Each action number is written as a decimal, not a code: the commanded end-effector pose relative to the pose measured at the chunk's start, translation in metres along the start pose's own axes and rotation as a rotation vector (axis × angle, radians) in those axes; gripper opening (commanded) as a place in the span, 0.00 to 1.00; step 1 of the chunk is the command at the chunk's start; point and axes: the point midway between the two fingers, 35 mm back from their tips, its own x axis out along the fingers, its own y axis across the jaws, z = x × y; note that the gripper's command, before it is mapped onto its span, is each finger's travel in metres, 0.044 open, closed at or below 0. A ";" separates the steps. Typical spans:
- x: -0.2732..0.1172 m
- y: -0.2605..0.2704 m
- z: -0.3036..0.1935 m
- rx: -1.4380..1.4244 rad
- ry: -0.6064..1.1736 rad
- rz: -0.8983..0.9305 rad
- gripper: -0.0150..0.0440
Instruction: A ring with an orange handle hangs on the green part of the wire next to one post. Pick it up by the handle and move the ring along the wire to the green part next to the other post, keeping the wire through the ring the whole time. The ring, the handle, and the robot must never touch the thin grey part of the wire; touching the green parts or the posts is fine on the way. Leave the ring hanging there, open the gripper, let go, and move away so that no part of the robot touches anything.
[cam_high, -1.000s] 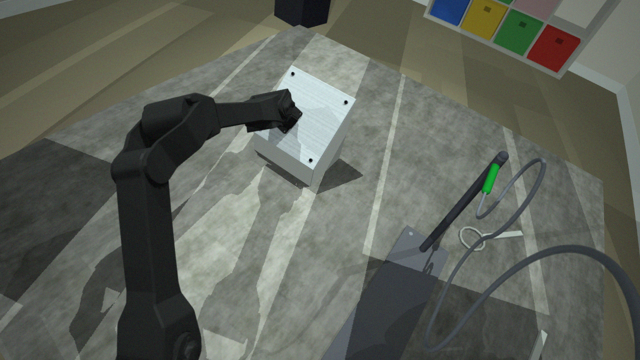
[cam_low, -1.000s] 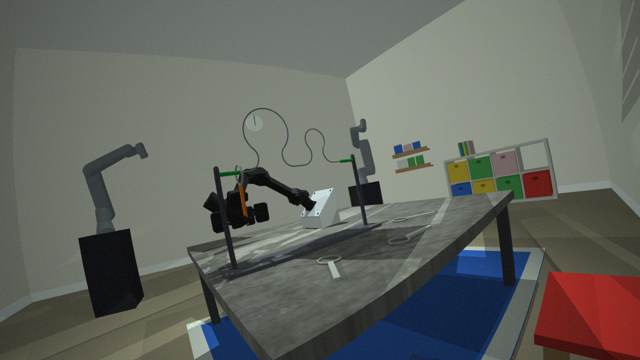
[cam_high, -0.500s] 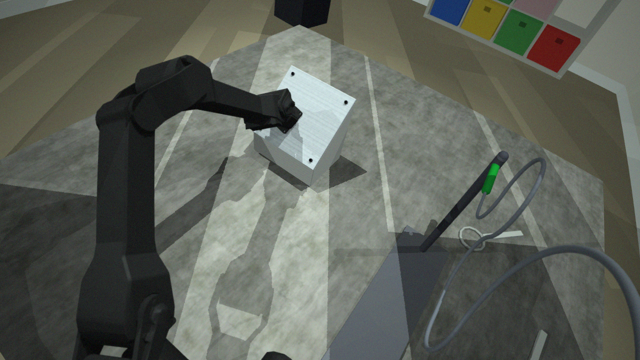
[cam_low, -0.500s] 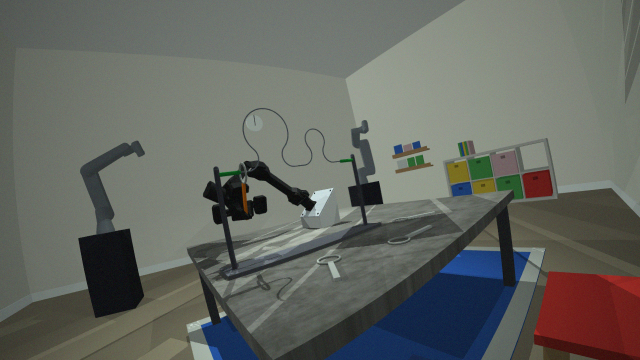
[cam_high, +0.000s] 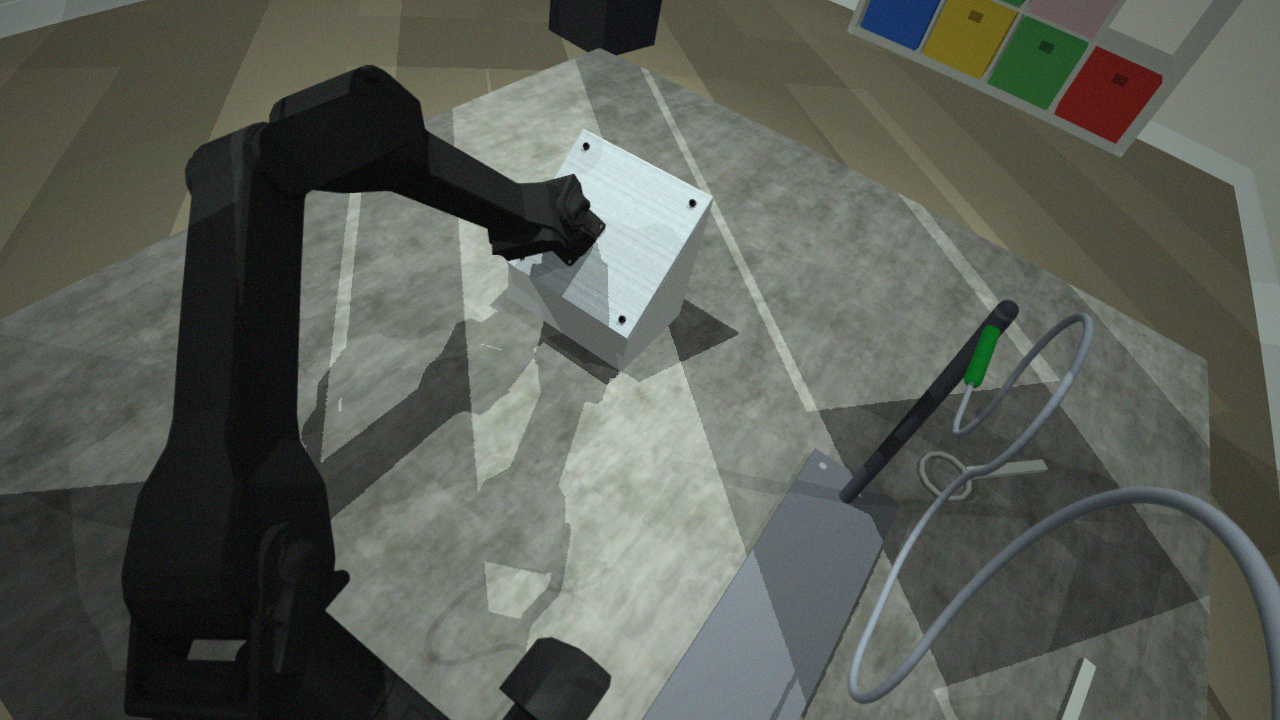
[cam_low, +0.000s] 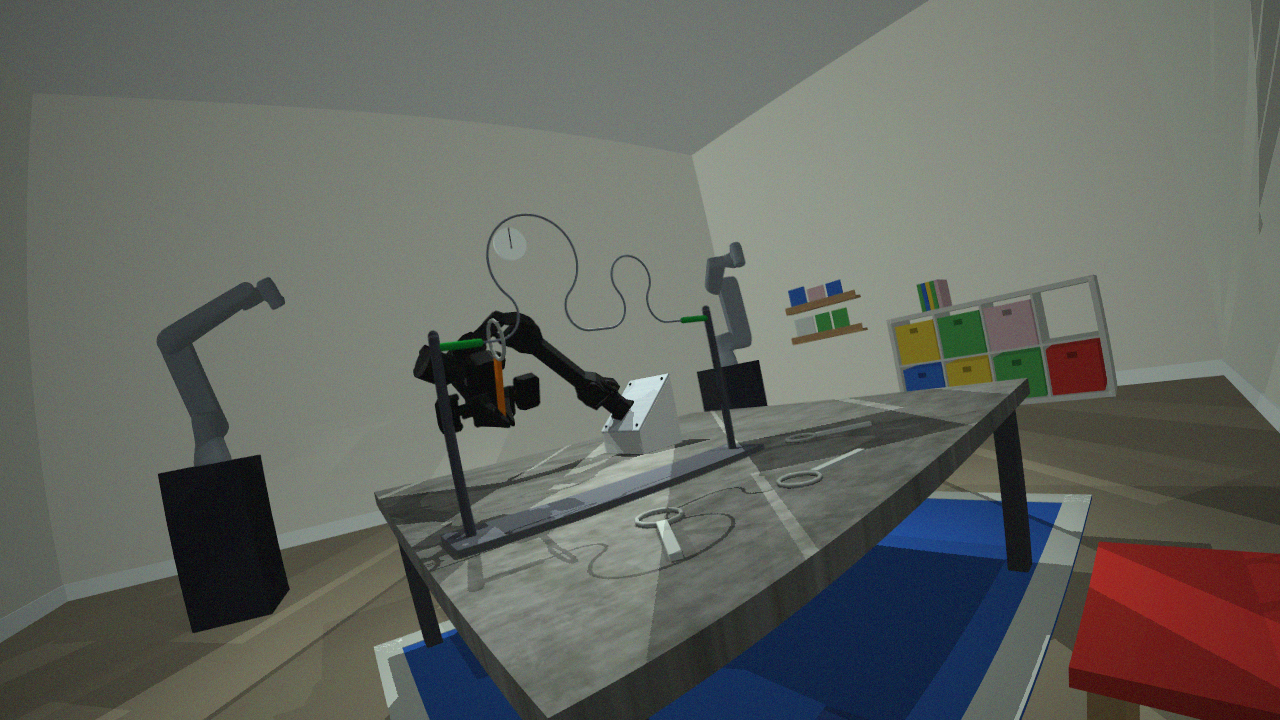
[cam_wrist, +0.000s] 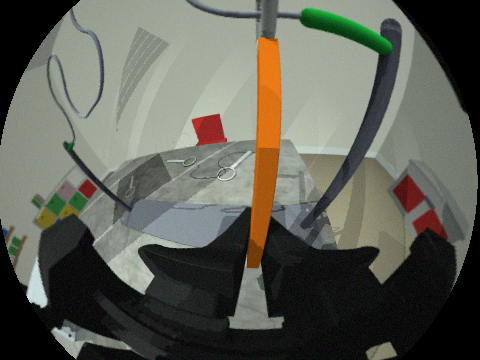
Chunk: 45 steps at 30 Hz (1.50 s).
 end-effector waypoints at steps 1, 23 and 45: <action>0.001 0.011 -0.001 0.042 0.003 0.027 0.00; -0.006 0.079 0.014 0.426 -0.007 0.248 0.00; -0.032 0.138 0.060 0.883 -0.020 0.507 0.00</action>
